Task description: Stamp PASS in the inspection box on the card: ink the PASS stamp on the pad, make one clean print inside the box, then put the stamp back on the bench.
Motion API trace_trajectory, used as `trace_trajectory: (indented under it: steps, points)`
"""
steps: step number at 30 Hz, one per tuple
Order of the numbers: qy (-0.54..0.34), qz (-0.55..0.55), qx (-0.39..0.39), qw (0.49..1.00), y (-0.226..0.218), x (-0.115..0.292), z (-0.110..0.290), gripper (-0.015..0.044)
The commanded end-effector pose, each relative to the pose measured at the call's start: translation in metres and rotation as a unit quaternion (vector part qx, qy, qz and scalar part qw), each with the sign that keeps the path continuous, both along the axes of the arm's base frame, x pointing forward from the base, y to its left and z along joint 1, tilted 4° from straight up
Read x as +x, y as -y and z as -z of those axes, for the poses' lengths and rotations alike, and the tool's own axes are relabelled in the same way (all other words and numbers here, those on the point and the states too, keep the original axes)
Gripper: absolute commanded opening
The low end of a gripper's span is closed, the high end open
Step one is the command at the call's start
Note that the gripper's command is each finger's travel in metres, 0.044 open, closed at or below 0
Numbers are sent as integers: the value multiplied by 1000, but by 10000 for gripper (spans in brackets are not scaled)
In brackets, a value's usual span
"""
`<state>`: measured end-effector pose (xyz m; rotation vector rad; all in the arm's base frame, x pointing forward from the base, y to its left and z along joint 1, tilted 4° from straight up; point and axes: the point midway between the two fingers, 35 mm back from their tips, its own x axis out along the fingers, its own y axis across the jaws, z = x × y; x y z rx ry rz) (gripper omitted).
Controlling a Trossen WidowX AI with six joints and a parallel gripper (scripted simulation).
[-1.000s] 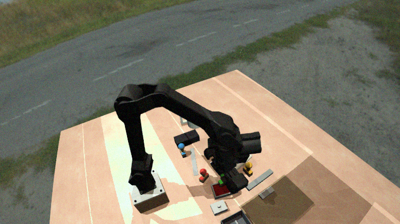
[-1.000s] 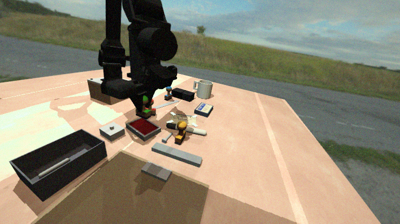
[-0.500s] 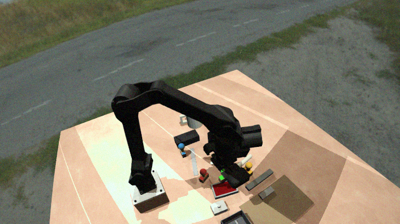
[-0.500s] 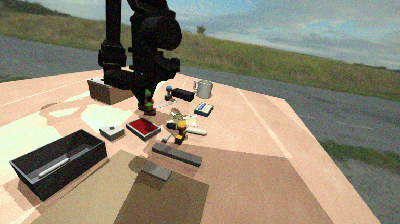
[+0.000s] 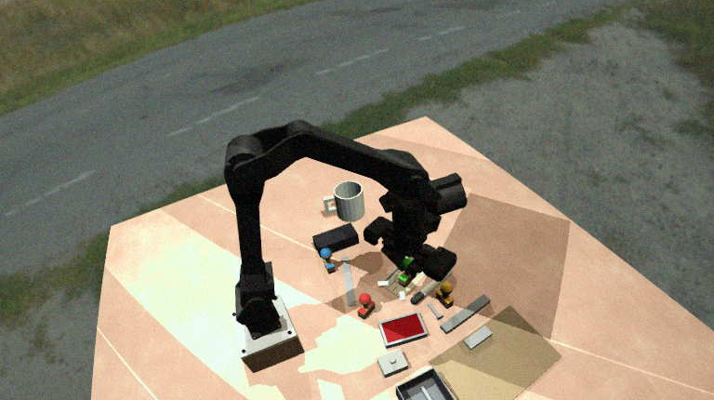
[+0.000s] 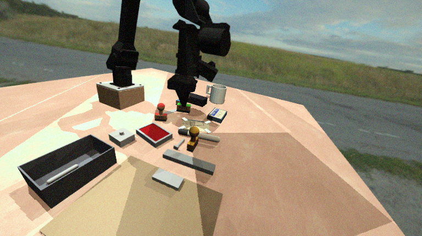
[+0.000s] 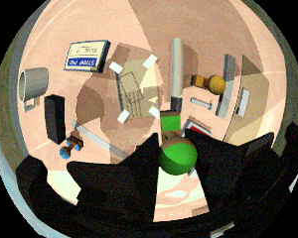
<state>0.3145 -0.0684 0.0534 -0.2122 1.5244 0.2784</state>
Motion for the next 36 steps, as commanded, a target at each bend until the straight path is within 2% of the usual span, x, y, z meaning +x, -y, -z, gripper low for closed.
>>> trace_trajectory:
  steps: [1,9,36]
  points:
    - [3,-43,3,999,-19,11,-1,0]
    - [8,-129,3,992,-60,29,-3,0]
    - [9,-131,4,991,-62,31,12,0]
